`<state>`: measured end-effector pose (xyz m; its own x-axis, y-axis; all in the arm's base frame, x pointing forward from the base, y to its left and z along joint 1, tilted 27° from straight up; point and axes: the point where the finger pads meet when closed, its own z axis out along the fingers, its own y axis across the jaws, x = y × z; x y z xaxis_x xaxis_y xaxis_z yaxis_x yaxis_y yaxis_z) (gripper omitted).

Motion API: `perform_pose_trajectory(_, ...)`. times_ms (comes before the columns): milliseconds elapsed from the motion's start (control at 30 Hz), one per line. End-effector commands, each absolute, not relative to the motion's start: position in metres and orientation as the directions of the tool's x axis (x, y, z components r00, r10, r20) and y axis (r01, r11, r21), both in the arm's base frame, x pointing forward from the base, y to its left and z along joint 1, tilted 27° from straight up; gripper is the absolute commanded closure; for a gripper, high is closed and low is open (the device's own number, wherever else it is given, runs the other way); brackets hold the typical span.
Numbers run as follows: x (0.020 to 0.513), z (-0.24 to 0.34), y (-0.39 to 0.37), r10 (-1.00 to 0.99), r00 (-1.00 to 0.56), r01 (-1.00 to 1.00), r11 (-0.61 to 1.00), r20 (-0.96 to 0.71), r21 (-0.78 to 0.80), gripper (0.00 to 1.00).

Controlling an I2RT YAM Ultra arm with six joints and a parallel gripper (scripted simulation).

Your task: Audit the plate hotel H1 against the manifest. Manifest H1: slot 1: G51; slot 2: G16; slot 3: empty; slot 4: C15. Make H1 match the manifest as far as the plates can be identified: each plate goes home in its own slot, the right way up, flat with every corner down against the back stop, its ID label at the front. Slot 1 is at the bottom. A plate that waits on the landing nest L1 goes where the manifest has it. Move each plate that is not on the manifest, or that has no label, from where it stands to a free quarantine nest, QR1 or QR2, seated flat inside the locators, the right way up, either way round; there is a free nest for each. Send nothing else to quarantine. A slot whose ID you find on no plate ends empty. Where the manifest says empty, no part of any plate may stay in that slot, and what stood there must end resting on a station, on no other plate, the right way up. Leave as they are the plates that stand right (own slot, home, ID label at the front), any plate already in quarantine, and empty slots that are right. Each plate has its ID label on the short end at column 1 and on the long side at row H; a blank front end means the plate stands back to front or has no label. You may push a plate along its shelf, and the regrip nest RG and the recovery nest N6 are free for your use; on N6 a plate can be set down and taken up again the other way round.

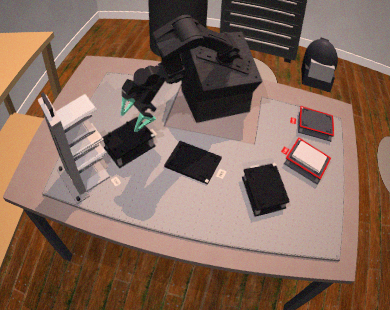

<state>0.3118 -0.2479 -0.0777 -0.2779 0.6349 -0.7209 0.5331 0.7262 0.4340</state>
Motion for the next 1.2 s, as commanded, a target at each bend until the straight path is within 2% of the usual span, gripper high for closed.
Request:
perform_pose_trajectory(0, 0.309, -0.065, -0.256, 0.612, -0.253, 0.529, 0.736, -0.750, 0.423, 0.00)
perform_pose_trajectory(700, 0.297, -0.058, -0.251, 0.612, -0.253, 0.529, 0.736, -0.749, 0.423, 0.00)
perform_pose_trajectory(1167, 0.279, -0.017, -0.262, 0.611, -0.253, 0.529, 0.737, -0.750, 0.422, 0.00)
